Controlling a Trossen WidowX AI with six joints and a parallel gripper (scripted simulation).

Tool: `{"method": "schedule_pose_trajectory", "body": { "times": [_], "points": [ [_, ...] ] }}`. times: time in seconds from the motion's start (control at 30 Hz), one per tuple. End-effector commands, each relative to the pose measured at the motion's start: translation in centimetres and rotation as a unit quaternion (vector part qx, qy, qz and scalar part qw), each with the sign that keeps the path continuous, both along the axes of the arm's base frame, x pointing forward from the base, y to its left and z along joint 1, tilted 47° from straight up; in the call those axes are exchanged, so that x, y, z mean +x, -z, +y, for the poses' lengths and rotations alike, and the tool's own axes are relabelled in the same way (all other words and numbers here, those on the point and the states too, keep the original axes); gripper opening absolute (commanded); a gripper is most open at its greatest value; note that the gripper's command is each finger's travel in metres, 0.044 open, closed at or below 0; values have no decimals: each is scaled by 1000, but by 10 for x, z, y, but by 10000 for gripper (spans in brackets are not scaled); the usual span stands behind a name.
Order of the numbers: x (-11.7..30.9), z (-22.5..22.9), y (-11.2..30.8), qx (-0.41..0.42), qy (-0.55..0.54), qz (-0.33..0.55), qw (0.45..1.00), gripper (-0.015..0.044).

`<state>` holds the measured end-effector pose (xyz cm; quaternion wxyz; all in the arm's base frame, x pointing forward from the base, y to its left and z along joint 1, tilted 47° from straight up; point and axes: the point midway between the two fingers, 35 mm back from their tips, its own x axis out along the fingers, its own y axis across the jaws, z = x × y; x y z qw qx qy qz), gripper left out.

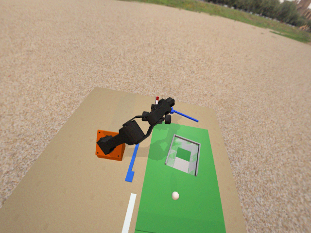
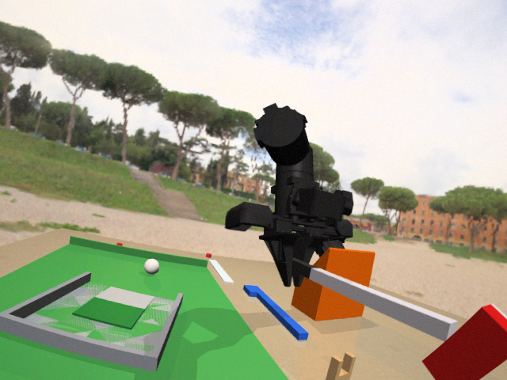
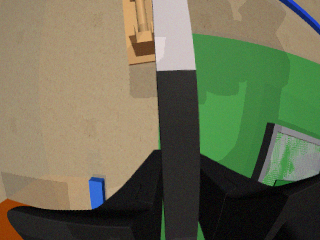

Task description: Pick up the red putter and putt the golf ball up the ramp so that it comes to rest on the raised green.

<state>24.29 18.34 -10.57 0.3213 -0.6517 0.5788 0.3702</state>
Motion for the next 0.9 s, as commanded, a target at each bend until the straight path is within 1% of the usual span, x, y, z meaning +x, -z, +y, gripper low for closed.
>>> {"method": "schedule_pose_trajectory", "body": {
  "times": [0.0,0.43,0.87],
  "points": [
    [14,-7,-20,9,37,-32,999,0],
    [48,-56,-92,16,186,-143,972,0],
    [60,-117,-161,15,329,-253,910,0]
  ]
}}
